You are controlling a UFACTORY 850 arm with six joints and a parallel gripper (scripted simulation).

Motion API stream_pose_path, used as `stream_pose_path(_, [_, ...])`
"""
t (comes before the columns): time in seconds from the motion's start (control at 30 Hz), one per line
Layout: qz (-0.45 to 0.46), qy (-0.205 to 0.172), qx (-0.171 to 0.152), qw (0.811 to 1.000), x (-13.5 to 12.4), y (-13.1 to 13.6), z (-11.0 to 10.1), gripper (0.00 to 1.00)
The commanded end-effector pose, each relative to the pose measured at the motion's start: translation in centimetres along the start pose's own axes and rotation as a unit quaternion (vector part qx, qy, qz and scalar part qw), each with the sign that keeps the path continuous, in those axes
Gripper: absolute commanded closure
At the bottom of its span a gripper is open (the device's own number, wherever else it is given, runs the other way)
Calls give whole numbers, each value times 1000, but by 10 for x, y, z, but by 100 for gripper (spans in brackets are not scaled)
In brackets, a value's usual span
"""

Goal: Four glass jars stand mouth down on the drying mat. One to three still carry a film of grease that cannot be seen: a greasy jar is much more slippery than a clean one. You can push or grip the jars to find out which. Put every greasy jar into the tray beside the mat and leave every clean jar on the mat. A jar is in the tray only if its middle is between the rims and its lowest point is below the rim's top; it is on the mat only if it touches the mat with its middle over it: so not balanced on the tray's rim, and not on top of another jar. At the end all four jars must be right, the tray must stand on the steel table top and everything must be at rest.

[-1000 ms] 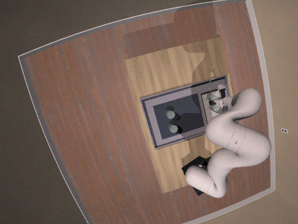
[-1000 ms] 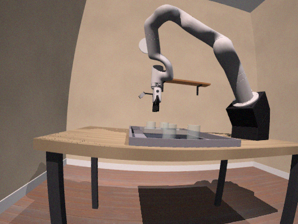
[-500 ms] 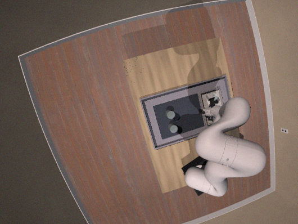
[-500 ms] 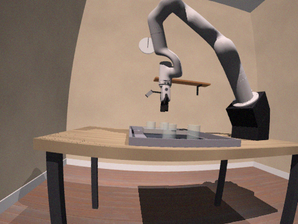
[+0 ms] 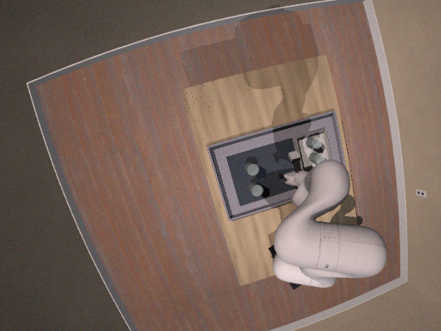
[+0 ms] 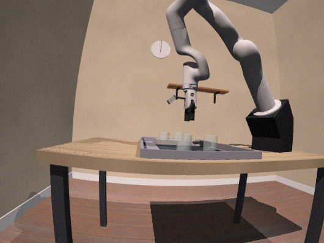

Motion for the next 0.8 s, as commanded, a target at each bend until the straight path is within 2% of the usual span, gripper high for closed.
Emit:
stream_pose_path(0.0, [-1,4,-5,1000,-3,-33,0,0])
stream_pose_path(0.27, [-1,4,-5,1000,-12,-98,0,0])
stream_pose_path(0.33, [-1,4,-5,1000,-12,-98,0,0])
stream_pose_path(0.67, [-1,4,-5,1000,-23,-180,1,0])
stream_pose_path(0.77, [-1,4,-5,1000,-23,-180,7,0])
Point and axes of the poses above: the point where the finger pads meet when closed, its own z axis out along the fingers, its own y axis across the jaws, x = y × z, the point moved 4 cm from there along -z, back along the fingers, and after that the axes turned 14 degrees about -z, right-handed, at the moved point
